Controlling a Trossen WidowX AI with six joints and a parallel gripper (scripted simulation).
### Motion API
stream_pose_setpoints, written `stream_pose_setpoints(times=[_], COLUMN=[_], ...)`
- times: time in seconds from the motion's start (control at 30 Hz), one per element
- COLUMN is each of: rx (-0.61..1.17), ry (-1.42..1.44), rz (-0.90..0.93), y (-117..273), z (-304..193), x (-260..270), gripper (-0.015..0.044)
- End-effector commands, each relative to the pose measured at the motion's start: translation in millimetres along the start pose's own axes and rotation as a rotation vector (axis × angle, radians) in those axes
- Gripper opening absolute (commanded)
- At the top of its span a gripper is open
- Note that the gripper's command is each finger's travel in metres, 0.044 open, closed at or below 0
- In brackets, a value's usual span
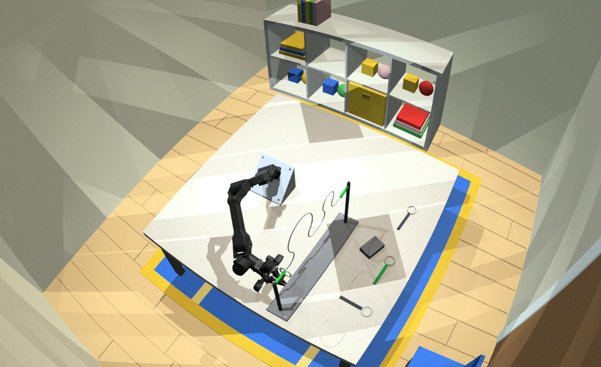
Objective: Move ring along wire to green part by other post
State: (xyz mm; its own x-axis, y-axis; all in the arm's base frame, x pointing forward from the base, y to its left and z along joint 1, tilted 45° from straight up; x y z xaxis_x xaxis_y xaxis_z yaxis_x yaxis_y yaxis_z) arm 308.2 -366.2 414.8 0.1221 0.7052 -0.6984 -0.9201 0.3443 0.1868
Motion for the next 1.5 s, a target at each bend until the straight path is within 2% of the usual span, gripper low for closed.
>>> stream_pose_setpoints(times=[0.0,0.33,0.87,1.47], rx=[0.061,0.217,0.216,0.206], ry=[0.008,-0.023,-0.178,-0.523], rz=[-0.003,0.009,0.08,0.231], y=[11,31,31,36], z=[6,10,11,28], x=[4,19,52,104], gripper=[-0.015,-0.015,-0.015,-0.015])
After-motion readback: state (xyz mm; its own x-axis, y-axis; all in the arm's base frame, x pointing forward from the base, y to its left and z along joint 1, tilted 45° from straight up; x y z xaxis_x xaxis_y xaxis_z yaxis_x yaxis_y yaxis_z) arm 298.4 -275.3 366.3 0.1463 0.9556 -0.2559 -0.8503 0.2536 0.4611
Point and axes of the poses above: the point midway between the two fingers, 35 mm back from their tips, its own y axis back along the fingers, its own x axis across the jaws, z = x × y, the point moved 1 cm from there along y, back along the fingers, and after that the axes turned 1 degree about -y, right-handed, at the moved point
